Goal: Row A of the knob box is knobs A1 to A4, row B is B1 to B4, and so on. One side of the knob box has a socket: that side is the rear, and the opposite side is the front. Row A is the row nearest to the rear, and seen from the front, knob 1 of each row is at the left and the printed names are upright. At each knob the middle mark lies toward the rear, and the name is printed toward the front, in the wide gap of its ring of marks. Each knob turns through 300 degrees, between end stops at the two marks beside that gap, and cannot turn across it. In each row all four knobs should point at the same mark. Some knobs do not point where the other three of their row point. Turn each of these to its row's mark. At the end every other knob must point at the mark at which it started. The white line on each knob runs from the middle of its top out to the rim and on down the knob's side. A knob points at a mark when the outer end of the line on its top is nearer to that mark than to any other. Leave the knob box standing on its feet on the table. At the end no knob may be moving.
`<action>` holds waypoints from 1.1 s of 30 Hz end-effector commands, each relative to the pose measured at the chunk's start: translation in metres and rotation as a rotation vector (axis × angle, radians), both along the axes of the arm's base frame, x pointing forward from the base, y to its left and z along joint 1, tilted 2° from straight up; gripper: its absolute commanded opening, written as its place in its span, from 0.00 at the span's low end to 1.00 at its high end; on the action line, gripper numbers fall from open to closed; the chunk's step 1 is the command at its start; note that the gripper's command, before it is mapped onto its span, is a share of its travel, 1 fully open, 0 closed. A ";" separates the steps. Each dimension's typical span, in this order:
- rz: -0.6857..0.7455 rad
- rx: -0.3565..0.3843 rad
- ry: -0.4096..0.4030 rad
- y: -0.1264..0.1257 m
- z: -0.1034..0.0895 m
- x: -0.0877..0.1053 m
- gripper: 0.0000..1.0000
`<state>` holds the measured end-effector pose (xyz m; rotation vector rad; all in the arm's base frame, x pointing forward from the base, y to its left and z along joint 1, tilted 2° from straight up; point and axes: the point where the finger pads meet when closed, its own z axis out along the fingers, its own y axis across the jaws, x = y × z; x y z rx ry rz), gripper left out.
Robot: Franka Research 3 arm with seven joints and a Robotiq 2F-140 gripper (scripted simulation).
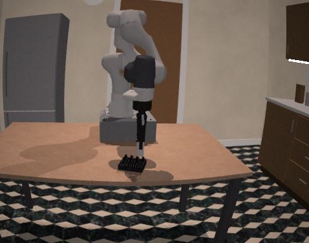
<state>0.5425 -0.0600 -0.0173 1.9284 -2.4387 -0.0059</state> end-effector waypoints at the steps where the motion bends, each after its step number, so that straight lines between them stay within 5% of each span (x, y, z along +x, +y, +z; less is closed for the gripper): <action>1: 0.156 0.013 0.000 0.000 0.001 -0.002 0.12; 33: 0.663 0.027 0.006 0.001 0.008 -0.021 0.12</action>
